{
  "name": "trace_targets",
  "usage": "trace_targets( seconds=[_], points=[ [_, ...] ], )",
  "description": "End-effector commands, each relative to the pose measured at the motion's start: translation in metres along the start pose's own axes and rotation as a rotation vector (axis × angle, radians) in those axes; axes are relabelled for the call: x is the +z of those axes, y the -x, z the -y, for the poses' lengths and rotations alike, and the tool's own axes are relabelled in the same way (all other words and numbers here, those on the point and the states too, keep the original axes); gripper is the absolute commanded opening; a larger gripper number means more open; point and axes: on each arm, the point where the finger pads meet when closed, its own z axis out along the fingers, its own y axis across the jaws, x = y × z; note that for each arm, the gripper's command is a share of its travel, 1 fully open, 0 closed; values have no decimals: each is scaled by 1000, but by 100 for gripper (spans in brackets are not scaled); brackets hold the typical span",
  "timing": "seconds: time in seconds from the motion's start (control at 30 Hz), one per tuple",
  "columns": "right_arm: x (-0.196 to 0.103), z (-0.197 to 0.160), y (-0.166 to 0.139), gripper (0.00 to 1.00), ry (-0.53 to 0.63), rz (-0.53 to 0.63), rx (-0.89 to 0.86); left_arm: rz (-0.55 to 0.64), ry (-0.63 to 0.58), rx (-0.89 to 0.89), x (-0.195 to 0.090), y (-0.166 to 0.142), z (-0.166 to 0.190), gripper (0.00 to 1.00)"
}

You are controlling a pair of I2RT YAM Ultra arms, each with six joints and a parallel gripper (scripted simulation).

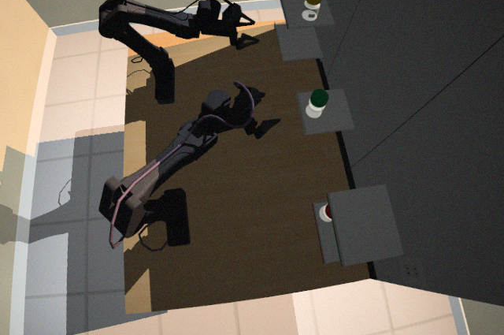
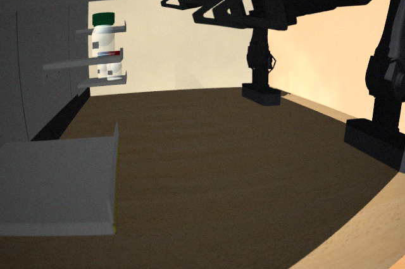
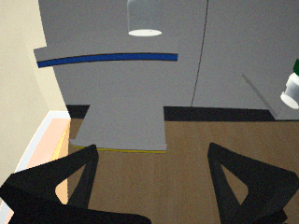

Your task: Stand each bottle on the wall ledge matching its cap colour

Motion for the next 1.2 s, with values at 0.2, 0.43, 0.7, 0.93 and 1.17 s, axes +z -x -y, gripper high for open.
trace_targets(
  seconds=[0.2, 0.43, 0.7, 0.93, 1.17],
  points=[
    [-4, 1, 20, 100, -6, 54, 24, -2, -1, -8, -3, 7, -1, 100],
    [14, -1, 40, 81, 8, 190, 47, -82, -3, -13, -17, 33, 1, 100],
    [60, 6, 33, 81, -21, 279, 50, -67, -3, -9, -32, 99, 2, 100],
    [105, 13, 18, 81, -51, 319, 44, -25, -3, -2, -47, 159, 4, 100],
    [123, 15, 7, 81, -62, 317, 38, 1, 0, 2, -53, 184, 4, 100]
  ],
)
